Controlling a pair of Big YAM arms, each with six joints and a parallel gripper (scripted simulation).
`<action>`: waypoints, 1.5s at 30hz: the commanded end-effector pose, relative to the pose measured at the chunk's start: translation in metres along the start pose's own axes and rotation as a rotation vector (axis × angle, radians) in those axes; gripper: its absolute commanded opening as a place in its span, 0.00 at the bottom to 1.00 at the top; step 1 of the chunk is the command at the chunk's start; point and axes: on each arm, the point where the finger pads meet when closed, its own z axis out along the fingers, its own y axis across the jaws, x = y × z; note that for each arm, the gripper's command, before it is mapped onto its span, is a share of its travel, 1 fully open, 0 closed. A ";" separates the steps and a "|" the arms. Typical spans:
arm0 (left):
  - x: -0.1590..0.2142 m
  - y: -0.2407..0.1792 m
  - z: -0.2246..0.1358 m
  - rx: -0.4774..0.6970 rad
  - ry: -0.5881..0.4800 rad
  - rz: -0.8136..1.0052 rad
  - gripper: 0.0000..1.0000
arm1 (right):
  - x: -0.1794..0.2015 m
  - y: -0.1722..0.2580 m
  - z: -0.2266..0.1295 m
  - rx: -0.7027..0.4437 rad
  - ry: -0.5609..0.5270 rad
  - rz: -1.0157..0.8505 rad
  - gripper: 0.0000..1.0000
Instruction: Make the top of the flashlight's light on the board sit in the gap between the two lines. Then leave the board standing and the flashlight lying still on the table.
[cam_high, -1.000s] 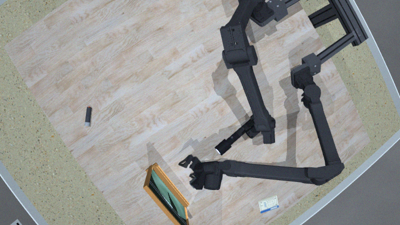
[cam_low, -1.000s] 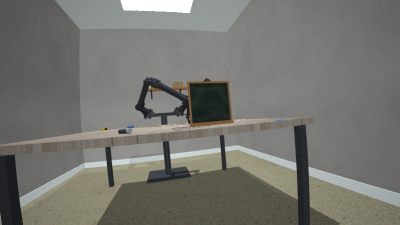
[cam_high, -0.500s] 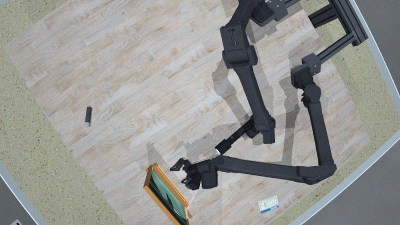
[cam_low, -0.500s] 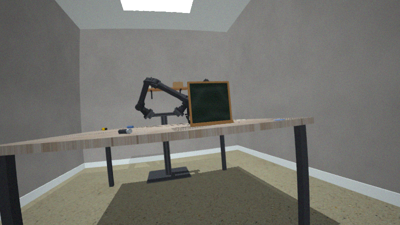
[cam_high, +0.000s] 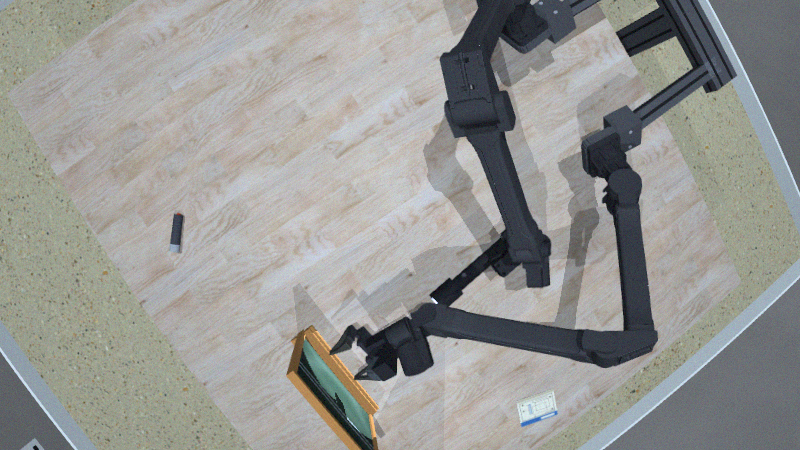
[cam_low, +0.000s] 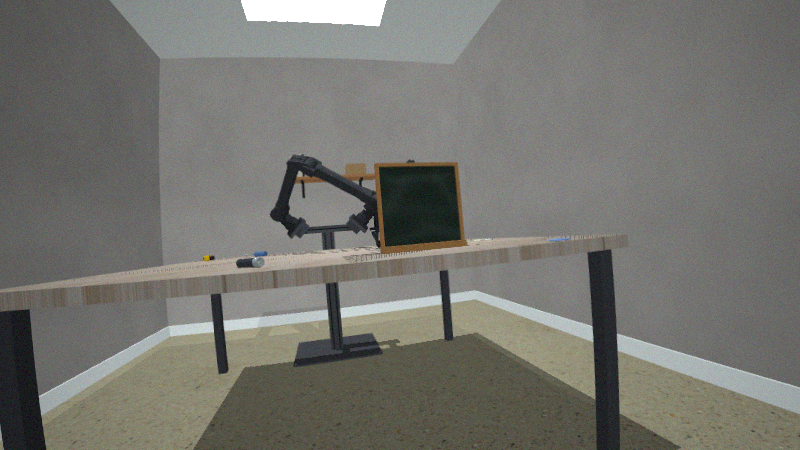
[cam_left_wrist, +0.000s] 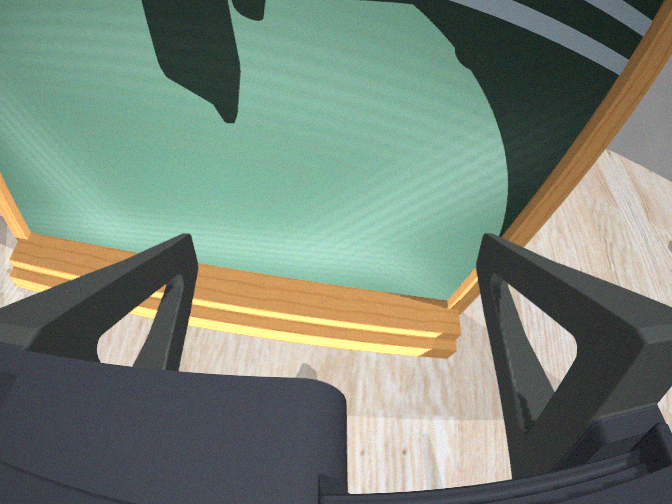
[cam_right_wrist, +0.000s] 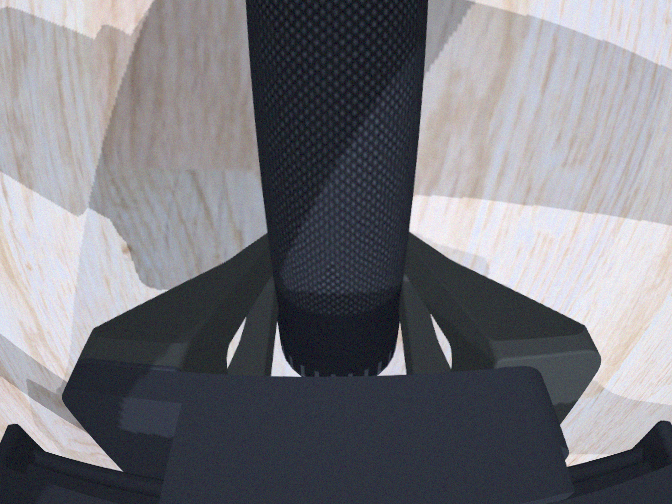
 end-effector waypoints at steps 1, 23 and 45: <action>-0.025 0.008 0.016 -0.048 -0.119 0.028 1.00 | -0.001 0.002 0.001 -0.006 0.001 -0.009 0.29; -0.068 0.017 0.008 -0.219 -0.488 0.147 1.00 | -0.001 0.002 0.001 -0.006 0.001 -0.009 0.29; -0.103 -0.013 -0.033 -0.343 -0.766 0.228 1.00 | -0.001 0.002 0.001 -0.006 0.001 -0.009 0.29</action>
